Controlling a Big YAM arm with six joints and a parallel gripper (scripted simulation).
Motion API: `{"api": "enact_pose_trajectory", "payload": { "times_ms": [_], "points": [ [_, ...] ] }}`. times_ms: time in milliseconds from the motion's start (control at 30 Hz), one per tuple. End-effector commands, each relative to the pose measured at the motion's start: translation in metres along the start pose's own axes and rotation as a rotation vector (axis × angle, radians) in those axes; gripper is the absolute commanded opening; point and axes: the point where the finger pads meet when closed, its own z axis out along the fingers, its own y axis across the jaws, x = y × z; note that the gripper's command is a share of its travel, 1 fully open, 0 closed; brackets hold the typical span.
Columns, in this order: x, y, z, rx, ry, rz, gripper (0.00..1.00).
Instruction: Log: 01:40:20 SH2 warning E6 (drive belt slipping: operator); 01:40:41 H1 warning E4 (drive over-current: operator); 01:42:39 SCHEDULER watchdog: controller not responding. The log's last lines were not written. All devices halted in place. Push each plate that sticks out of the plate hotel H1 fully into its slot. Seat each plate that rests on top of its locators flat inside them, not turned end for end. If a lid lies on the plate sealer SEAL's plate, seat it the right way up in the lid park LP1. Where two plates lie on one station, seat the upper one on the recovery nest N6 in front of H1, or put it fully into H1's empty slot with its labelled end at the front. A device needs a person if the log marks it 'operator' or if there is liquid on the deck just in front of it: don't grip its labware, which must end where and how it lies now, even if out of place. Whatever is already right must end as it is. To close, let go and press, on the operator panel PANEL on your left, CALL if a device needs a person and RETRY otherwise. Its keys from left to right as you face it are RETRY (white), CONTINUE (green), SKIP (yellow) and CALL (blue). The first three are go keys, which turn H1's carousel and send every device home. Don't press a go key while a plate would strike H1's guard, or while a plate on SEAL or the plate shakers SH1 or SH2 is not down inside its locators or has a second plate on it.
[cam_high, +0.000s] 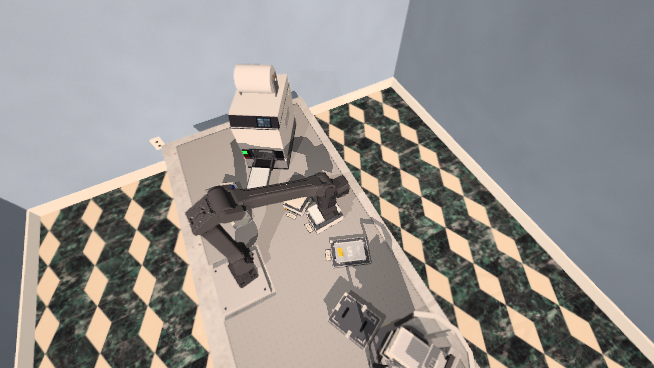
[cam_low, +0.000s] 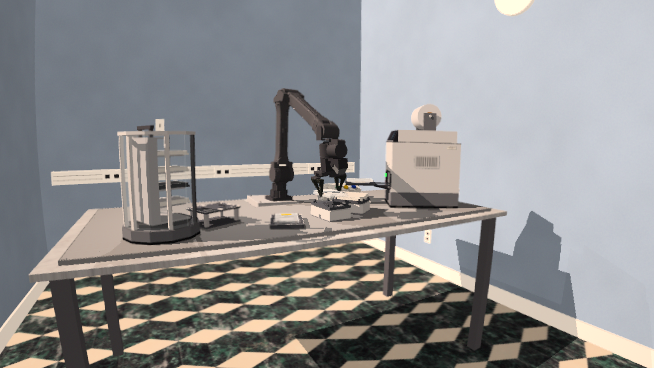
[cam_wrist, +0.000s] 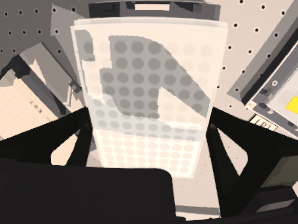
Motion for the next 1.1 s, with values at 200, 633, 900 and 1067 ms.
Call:
{"api": "enact_pose_trajectory", "payload": {
  "times_ms": [200,633,900,1067],
  "points": [
    [-0.0119,0.0034,-0.0113,-0.002,-0.034,-0.006,0.84],
    [-0.0123,0.0036,-0.0113,-0.002,-0.034,-0.006,0.84],
    [-0.0159,0.009,-0.0106,-0.004,-0.037,-0.011,0.84],
    [-0.0128,0.0038,-0.0113,-0.002,-0.034,-0.006,0.84]
  ]
}}
